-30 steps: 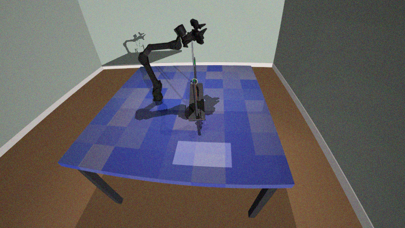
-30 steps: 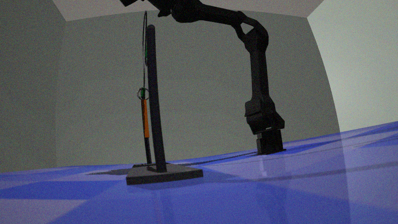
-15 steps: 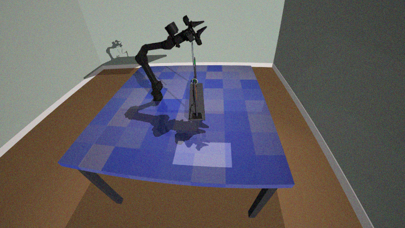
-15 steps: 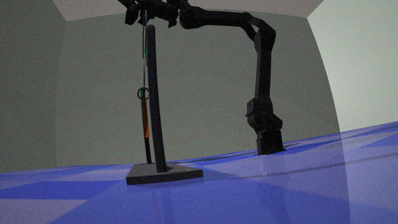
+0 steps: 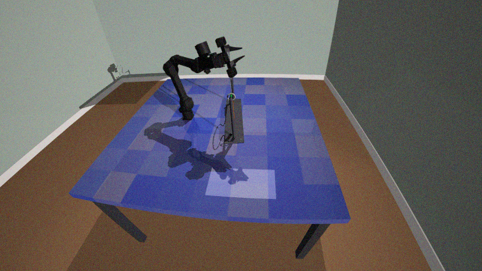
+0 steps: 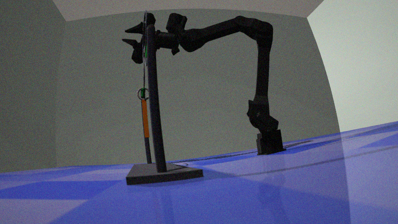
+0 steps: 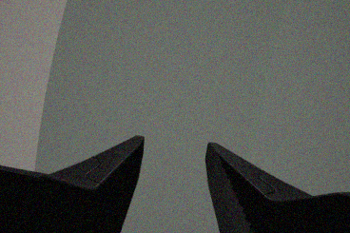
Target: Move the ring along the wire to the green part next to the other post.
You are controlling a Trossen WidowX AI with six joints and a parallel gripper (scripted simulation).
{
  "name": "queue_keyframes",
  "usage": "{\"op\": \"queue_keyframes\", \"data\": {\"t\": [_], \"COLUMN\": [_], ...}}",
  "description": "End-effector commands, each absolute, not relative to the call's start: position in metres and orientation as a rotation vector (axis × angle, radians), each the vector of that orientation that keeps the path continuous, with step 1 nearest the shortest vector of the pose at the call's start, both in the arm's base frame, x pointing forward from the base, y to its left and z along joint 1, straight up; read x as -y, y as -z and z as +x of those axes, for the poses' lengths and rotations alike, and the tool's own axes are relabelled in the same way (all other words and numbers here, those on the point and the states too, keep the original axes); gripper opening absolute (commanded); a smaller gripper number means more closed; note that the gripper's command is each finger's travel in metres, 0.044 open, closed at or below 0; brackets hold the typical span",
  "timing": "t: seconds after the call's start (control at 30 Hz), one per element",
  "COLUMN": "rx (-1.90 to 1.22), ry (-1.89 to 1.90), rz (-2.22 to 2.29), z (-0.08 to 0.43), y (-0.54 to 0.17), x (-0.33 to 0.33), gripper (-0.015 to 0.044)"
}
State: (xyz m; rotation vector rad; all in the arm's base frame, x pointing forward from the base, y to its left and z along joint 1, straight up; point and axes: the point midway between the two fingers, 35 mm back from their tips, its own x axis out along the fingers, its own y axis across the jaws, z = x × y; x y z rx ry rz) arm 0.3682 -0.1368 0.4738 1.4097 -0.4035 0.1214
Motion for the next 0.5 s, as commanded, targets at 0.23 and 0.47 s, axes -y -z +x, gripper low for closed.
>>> {"op": "queue_keyframes", "data": {"t": [0.23, 0.47], "rx": [0.316, 0.187], "ry": [0.109, 0.192], "rz": [1.088, 0.897], "z": [0.356, 0.343], "y": [-0.379, -0.305], "x": [0.212, 0.243], "gripper": [0.016, 0.016]}}
